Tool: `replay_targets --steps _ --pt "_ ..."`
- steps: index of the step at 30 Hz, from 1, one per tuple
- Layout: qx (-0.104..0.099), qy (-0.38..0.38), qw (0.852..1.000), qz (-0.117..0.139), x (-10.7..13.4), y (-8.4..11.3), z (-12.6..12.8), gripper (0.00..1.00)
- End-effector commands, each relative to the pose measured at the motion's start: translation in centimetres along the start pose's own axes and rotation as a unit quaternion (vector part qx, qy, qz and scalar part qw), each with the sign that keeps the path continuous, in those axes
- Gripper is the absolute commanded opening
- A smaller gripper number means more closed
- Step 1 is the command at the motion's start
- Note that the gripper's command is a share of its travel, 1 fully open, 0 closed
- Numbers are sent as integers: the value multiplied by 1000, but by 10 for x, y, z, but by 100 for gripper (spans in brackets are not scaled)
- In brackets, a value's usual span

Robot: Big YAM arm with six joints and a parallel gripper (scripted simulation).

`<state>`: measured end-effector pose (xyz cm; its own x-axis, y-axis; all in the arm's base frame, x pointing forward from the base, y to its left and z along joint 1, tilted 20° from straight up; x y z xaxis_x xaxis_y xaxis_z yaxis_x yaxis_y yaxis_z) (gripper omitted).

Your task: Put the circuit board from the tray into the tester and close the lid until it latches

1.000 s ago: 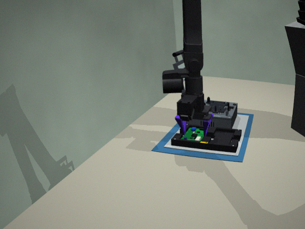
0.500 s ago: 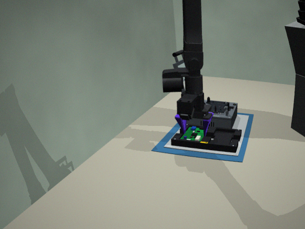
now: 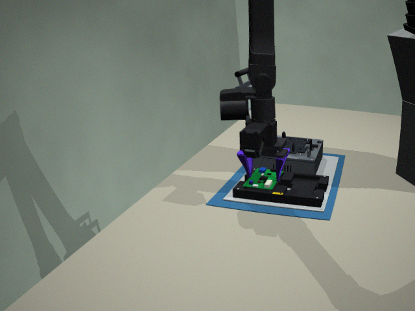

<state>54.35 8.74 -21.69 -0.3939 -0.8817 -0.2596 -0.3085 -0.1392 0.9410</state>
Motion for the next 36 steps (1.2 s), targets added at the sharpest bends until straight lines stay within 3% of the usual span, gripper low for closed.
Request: replay_targets --steps 1,27,36 --pt "6 0 1000 -5 -4 14 -8 72" --pt "9 0 1000 -7 -4 28 -12 72" --pt "0 -1 1000 -1 3 18 -4 72"
Point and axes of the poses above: the point where the finger pads meet when closed, its own y axis back along the fingers, its own z axis across the jaws, x = y × z, the point moved 1 cm from there along y, back along the fingers, and after that the axes turned 13 degrees about -y, right-handed, at the moved point
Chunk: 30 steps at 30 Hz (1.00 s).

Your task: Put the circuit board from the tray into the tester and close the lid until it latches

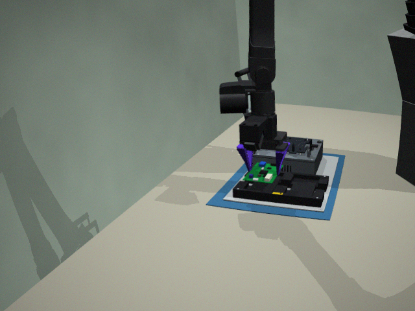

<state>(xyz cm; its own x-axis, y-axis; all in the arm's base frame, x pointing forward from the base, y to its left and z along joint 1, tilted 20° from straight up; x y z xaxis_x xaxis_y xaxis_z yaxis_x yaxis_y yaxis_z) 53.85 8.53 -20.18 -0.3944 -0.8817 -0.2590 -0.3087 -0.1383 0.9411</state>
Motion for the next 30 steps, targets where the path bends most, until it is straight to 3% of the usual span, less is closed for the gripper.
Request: replay_targets --steps 1,11,26,30 --pt "-1 -1 1000 -1 3 2 -3 72" --pt "3 -1 1000 -3 1 17 -7 72" --pt "6 0 1000 -5 0 60 -9 72" --pt "4 0 1000 -4 1 64 -7 72"
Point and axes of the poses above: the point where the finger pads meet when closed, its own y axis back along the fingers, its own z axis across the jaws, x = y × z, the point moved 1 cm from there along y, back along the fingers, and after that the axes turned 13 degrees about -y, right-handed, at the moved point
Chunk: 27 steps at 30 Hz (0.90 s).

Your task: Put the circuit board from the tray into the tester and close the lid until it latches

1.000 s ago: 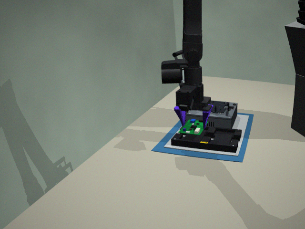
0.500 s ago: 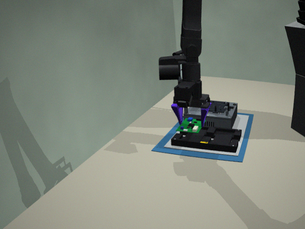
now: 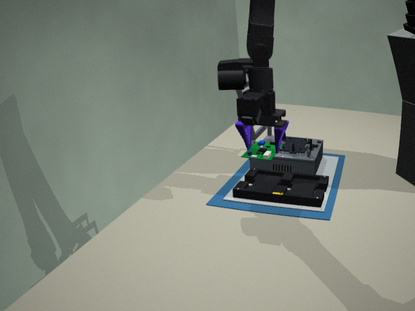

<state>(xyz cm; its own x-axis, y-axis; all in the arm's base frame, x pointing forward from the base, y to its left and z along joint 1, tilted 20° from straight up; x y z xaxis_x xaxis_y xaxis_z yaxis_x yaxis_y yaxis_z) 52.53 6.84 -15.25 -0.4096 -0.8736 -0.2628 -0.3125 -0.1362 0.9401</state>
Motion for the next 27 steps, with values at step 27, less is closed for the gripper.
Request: replay_targets --steps 27 --pt "-6 9 1000 1 -4 15 7 72"
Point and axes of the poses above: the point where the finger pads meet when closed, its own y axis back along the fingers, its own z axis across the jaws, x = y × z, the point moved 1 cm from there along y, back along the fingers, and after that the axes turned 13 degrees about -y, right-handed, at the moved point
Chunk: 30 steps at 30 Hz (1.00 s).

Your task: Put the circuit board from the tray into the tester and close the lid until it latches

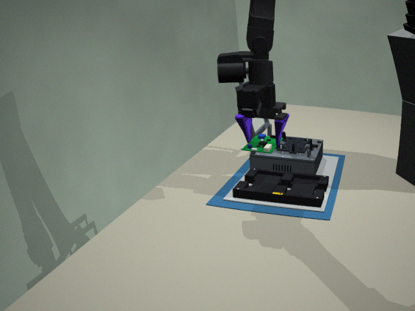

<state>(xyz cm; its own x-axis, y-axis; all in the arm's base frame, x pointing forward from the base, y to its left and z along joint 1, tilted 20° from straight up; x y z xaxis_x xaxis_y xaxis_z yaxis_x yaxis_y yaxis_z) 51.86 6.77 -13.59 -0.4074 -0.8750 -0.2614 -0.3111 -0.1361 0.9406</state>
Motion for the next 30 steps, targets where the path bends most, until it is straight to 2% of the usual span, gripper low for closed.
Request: replay_targets --steps 1,30 --pt "-6 8 1000 1 -2 -3 6 72" --pt "3 10 1000 -6 -9 6 -2 72"
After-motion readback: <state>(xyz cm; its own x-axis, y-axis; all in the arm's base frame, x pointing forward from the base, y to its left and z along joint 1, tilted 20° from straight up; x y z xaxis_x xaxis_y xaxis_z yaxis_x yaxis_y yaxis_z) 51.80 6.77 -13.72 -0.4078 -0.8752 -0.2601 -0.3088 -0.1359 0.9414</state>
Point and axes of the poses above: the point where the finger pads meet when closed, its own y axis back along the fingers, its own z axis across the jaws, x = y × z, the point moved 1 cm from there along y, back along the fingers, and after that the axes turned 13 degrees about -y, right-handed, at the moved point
